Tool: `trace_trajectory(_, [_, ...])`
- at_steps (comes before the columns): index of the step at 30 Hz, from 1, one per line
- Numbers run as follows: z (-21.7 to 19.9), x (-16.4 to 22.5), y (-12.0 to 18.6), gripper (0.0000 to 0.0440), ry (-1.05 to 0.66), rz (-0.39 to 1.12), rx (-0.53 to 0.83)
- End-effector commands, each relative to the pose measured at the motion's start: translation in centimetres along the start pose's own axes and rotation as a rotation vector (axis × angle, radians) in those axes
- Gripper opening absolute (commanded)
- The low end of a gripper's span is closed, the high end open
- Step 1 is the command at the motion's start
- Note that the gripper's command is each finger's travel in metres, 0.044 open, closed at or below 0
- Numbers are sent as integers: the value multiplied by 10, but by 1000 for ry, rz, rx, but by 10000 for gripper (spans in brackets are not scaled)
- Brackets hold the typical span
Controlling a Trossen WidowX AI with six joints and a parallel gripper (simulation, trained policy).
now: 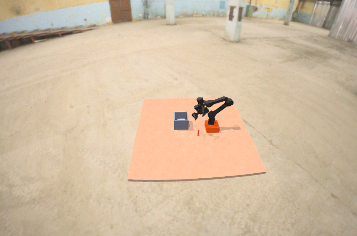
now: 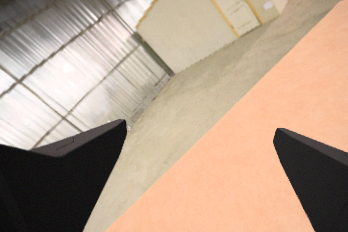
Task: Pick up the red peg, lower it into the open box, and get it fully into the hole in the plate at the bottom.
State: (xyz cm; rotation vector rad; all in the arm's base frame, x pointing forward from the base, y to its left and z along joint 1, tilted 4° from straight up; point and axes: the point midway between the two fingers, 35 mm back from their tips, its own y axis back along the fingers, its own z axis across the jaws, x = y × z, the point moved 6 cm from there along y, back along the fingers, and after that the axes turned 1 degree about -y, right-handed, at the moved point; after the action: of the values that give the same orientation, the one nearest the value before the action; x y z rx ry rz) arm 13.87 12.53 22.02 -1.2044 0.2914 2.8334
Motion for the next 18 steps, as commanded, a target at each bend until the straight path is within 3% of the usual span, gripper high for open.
trace_trajectory(1, [0,-3,-1,440,-128,14,43])
trace_trajectory(18, [-5,9,-1,440,-673,77,258])
